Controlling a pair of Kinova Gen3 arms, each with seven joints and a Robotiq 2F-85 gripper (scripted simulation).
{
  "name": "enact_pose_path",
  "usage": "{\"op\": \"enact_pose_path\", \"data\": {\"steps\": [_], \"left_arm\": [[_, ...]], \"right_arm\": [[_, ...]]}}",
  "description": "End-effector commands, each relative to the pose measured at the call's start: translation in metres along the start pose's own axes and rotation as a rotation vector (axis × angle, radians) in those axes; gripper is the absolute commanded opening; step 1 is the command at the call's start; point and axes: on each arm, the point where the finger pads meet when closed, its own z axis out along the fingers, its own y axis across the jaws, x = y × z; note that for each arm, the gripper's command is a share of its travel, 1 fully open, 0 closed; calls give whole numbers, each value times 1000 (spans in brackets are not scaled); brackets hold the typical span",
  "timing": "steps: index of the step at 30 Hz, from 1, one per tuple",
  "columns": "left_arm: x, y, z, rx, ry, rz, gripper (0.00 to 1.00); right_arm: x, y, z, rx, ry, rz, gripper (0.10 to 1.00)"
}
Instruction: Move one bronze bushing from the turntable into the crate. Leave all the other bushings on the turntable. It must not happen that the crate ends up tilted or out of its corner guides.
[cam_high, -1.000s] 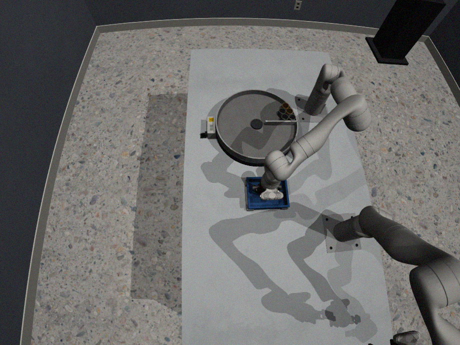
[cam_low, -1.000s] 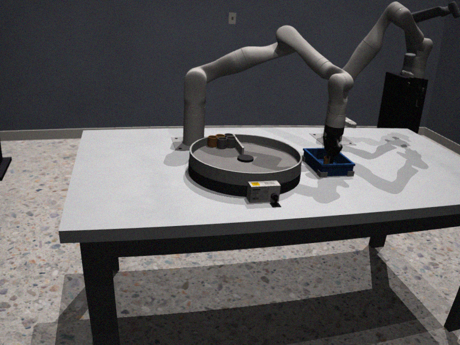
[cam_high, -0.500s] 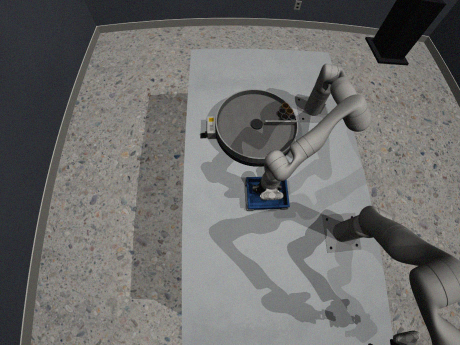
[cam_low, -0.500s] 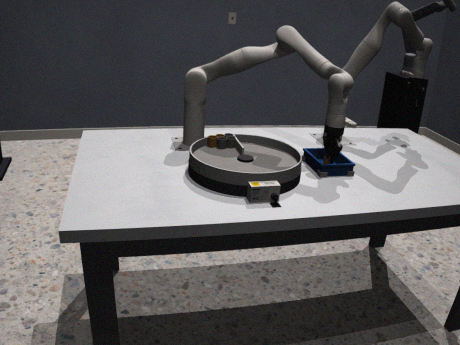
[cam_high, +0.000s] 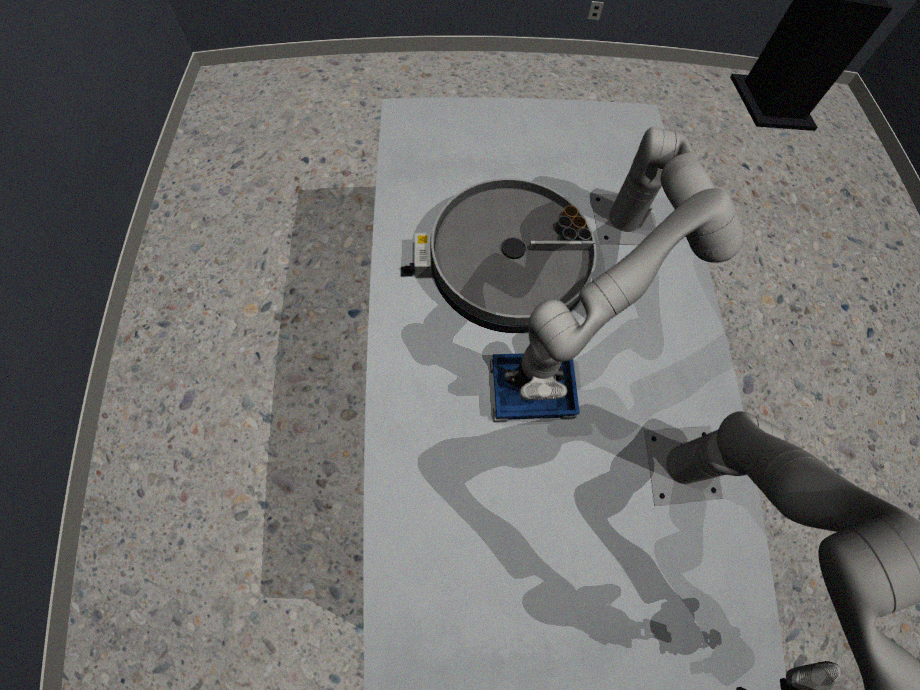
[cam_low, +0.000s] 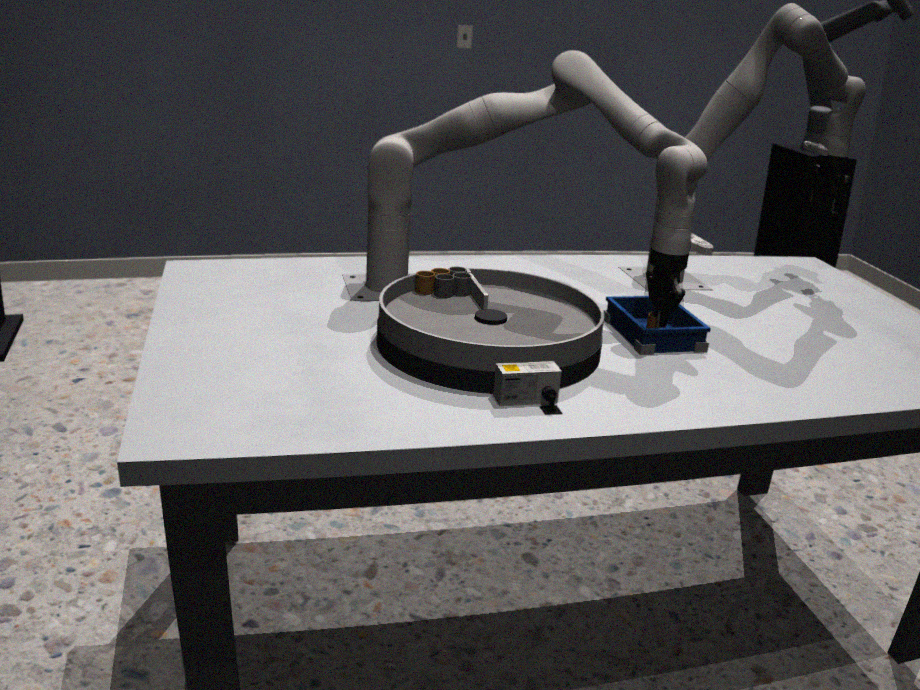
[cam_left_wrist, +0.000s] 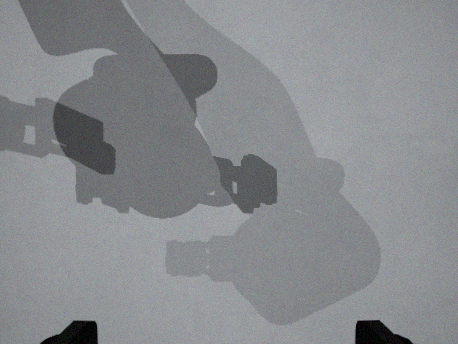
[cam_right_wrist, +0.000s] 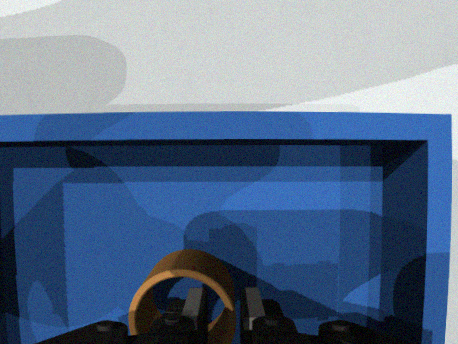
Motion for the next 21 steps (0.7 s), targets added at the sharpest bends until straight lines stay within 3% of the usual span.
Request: {"op": "enact_pose_path", "data": {"steps": [1,11,13,21], "left_arm": [[0,0,-1,0,-2,0,1000],[0,0,-1,0,-2,0,1000],[0,0,-1,0,-2,0,1000],[0,0,-1,0,-2,0,1000]], "right_arm": [[1,0,-5,-1,2,0,223],[1,0,-43,-1,2,0,223],[1,0,-43,-1,2,0,223],[1,0,-78,-1,2,0,223]]}}
